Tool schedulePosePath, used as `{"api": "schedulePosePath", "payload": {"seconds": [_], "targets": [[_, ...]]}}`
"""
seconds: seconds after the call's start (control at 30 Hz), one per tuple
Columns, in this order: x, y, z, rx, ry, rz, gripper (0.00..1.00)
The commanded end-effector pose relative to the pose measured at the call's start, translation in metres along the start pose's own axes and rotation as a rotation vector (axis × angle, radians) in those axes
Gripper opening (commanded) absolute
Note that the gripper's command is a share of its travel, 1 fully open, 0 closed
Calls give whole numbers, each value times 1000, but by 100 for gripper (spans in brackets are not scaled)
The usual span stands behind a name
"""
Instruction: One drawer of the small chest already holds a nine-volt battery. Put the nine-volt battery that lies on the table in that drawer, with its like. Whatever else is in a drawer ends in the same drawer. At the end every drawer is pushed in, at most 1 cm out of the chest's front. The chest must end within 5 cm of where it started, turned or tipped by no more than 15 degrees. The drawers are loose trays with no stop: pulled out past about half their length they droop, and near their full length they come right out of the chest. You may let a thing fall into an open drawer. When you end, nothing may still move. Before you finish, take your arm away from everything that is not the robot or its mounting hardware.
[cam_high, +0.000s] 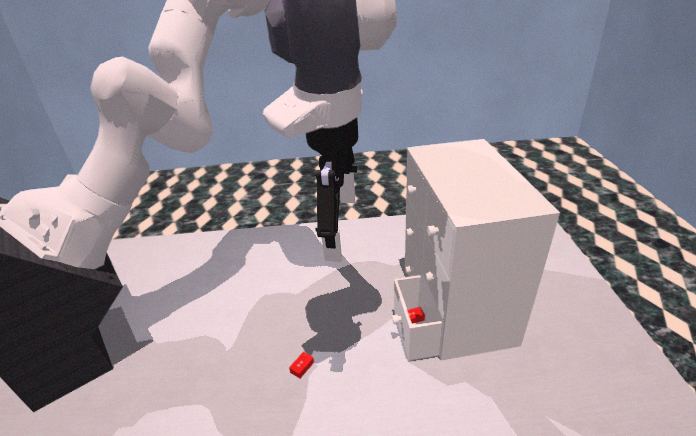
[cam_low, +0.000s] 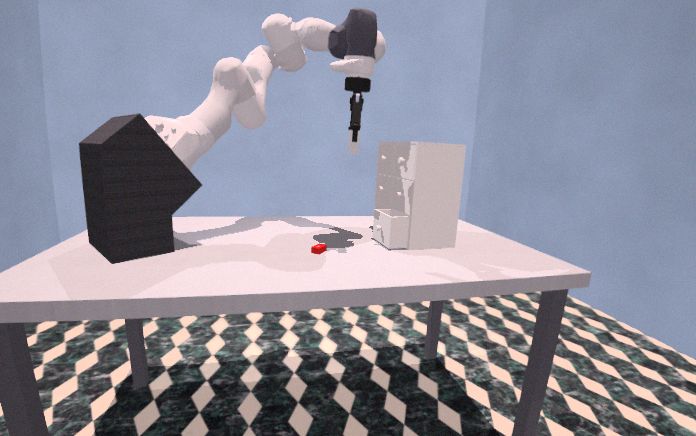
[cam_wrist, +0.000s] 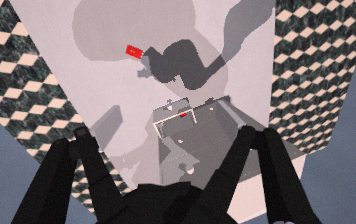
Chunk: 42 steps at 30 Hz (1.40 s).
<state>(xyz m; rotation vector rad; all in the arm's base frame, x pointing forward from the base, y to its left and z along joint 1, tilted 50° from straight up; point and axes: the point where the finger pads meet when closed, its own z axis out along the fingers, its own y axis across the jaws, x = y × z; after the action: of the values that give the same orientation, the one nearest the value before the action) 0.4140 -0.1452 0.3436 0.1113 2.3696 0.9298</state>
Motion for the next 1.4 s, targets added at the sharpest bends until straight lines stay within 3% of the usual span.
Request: {"api": "schedulePosePath", "payload": {"seconds": [0.0, 0.27, 0.77, 0.83, 1.37], "targets": [[-2, 5, 4, -37, 7, 147, 100], [-7, 6, 9, -86, 11, 288, 100], [-22, 9, 24, -228, 21, 697, 100], [-22, 9, 24, -228, 21, 697, 100], [-38, 12, 41, -387, 32, 1151, 100]]}}
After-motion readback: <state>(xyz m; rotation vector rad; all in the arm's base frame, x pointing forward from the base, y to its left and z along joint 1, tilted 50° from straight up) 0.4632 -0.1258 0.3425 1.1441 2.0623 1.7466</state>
